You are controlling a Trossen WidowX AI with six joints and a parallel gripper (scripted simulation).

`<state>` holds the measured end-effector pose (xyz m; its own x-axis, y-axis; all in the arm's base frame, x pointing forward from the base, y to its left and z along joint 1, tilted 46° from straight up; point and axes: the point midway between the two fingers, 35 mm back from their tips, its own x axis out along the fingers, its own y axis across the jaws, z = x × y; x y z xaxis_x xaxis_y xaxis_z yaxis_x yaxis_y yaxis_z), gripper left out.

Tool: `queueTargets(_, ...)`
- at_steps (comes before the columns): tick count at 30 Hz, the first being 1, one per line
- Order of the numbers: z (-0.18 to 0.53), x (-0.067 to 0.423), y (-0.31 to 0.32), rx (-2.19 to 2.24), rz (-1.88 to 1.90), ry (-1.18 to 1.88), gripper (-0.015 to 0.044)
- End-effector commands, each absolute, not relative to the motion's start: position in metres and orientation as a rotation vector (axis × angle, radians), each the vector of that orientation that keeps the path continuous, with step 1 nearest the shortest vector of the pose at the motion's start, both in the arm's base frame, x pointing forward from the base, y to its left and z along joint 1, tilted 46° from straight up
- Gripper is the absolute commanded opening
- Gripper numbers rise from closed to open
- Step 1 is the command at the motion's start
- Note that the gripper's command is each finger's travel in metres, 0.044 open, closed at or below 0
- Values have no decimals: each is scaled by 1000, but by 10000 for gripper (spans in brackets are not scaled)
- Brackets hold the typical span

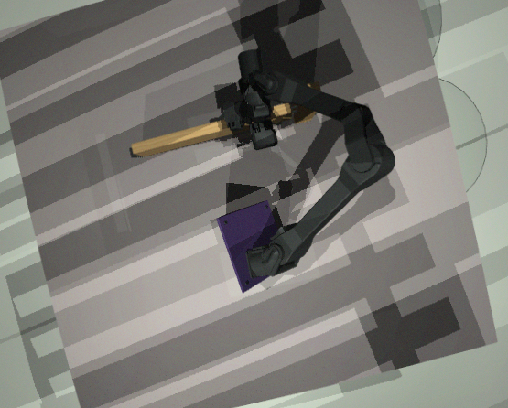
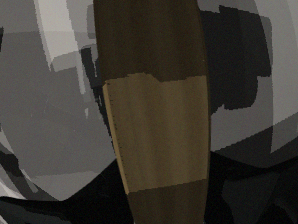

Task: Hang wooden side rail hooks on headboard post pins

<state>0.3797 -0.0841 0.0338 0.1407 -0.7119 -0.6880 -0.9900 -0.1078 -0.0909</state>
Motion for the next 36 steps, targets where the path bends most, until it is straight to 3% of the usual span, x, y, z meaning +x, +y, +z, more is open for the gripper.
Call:
queueTargets(1, 37, 381, -81, -1891, 666, 1616, 0)
queueTargets(36, 40, 382, -84, -1891, 665, 1616, 0)
